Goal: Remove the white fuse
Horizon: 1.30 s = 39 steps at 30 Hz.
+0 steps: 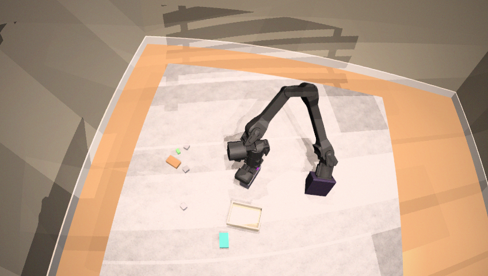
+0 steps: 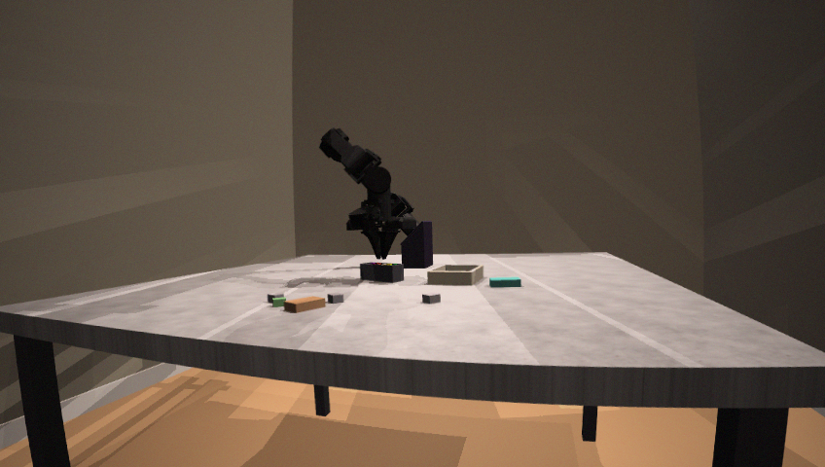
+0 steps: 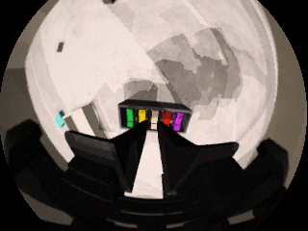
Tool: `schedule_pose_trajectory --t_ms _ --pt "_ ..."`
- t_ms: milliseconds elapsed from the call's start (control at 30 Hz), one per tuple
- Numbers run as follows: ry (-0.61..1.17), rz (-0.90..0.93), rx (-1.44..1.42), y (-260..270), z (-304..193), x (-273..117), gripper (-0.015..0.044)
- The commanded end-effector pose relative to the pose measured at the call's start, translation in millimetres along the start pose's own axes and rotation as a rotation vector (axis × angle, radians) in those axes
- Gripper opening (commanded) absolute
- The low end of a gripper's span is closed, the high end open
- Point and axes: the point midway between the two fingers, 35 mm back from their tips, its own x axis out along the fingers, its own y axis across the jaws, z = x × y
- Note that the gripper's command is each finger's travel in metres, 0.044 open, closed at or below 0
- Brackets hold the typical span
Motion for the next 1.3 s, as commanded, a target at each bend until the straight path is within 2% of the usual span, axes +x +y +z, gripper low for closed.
schedule_pose_trajectory --t_ms 0,1267 --pt "0.003 -0.009 -0.005 -2.2 -1.5 6.8 0.0067" --pt "0.003 -0.010 -0.005 -2.4 -1.5 18.3 0.0067"
